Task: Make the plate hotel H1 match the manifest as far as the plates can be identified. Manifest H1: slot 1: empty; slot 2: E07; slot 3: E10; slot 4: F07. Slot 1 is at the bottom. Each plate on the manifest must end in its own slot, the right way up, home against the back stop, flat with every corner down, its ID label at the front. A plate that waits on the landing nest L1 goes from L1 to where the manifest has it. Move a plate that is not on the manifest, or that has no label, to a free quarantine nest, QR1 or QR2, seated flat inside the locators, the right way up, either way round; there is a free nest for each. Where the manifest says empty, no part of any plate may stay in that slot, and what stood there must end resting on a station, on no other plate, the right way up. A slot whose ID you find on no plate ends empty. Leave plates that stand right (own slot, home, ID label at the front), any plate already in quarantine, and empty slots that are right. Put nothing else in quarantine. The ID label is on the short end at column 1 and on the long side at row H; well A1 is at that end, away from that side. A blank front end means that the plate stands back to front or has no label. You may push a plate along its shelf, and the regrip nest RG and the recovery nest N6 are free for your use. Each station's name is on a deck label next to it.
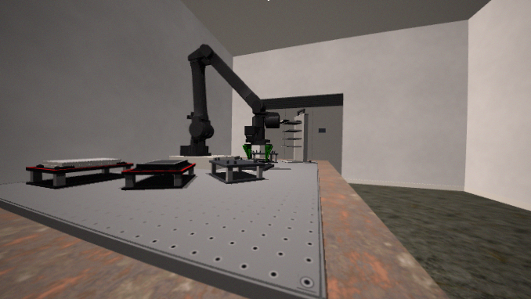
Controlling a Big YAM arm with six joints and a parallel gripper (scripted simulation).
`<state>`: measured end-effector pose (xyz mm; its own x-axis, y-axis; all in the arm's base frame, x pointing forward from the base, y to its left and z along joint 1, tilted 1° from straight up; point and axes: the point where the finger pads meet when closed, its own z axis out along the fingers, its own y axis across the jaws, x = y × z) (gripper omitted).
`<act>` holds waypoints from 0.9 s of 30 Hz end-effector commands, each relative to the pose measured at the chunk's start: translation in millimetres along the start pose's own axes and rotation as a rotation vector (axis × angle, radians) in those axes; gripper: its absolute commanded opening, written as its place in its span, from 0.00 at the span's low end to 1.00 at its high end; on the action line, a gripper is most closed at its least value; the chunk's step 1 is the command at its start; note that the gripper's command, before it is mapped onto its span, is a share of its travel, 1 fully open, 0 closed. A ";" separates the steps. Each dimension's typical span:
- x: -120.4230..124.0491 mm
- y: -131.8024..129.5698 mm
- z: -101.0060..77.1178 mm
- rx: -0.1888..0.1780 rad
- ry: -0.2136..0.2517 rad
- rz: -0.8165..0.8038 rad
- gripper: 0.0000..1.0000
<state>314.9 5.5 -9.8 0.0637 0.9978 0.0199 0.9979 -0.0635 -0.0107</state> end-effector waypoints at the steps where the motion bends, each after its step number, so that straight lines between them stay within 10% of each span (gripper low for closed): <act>1: 5.4 6.2 2.7 -0.011 0.001 -0.003 0.86; 27: 5.1 3.1 19.1 -0.006 0.000 -0.003 0.86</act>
<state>315.4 5.8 -24.0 0.0637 0.9978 0.0201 0.9979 -0.0635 -0.0087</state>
